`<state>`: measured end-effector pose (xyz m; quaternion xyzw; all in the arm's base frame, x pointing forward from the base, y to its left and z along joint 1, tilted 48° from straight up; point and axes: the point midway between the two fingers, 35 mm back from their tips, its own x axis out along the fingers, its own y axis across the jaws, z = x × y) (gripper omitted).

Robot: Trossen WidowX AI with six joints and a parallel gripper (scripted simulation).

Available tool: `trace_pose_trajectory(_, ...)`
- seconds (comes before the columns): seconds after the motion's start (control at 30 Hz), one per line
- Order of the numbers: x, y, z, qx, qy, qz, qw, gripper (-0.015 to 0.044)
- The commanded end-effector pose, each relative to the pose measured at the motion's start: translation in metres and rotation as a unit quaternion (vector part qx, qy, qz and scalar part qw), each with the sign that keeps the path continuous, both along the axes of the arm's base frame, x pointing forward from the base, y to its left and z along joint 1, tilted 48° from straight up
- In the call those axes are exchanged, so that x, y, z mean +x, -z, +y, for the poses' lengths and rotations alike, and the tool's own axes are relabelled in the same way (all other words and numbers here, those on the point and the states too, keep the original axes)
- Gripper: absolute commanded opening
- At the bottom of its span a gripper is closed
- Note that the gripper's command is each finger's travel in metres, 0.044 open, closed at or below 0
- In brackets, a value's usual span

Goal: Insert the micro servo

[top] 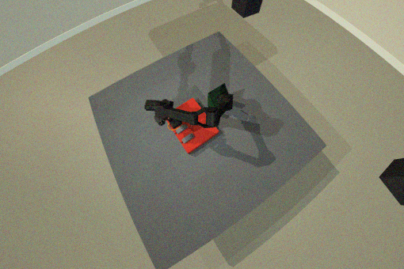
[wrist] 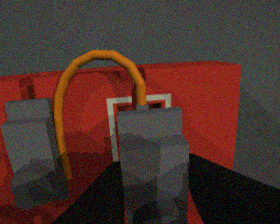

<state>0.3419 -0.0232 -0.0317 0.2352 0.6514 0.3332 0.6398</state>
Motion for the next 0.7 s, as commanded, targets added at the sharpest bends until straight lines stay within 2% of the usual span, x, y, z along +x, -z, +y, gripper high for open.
trace_pose_trajectory(0.0,-0.0013,0.0022,0.0034,0.003,0.003,0.003,1.000,0.0000)
trace_pose_trajectory(0.67,-0.0023,0.0109,0.0131,0.003,0.003,0.003,1.000,0.0000)
